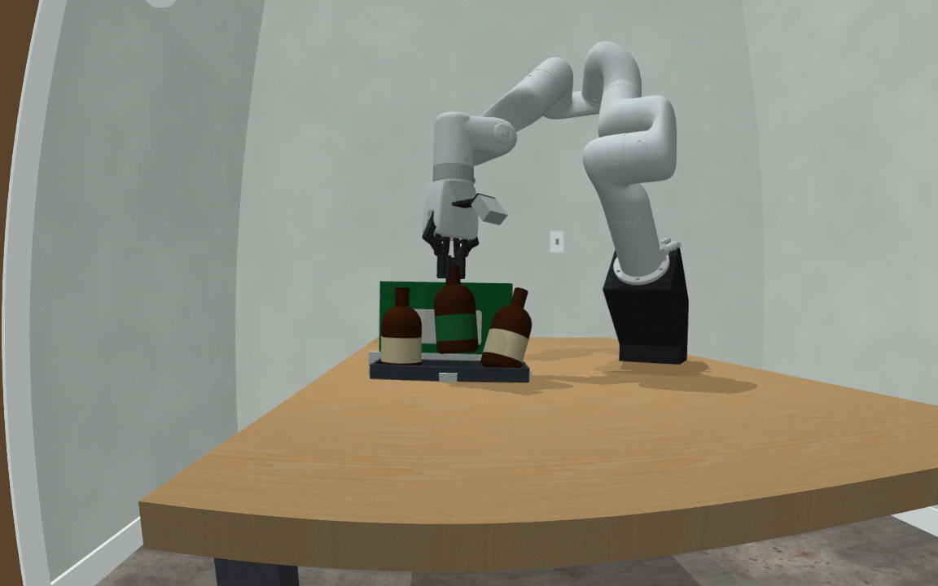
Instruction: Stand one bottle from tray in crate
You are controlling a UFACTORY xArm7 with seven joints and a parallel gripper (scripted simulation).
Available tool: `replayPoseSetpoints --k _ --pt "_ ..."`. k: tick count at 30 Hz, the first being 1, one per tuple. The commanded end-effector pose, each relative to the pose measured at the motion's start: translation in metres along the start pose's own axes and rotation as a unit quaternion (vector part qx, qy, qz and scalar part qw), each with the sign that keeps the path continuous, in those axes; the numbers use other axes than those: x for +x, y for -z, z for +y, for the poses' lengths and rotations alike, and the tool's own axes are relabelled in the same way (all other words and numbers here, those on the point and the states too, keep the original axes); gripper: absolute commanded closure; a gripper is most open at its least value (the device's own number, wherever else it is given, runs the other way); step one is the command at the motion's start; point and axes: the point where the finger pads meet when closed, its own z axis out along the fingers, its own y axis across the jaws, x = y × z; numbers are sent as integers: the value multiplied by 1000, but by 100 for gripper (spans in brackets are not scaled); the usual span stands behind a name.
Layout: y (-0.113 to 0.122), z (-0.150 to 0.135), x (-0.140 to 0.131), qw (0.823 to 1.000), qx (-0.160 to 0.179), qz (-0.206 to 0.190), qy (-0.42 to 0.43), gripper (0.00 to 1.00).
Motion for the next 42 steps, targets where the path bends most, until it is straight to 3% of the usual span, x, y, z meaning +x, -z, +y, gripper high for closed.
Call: replayPoseSetpoints --k 1,42 --pt "2 1 0 1000 -1 0 0 100" --pt "37 1 0 1000 -1 0 0 100"
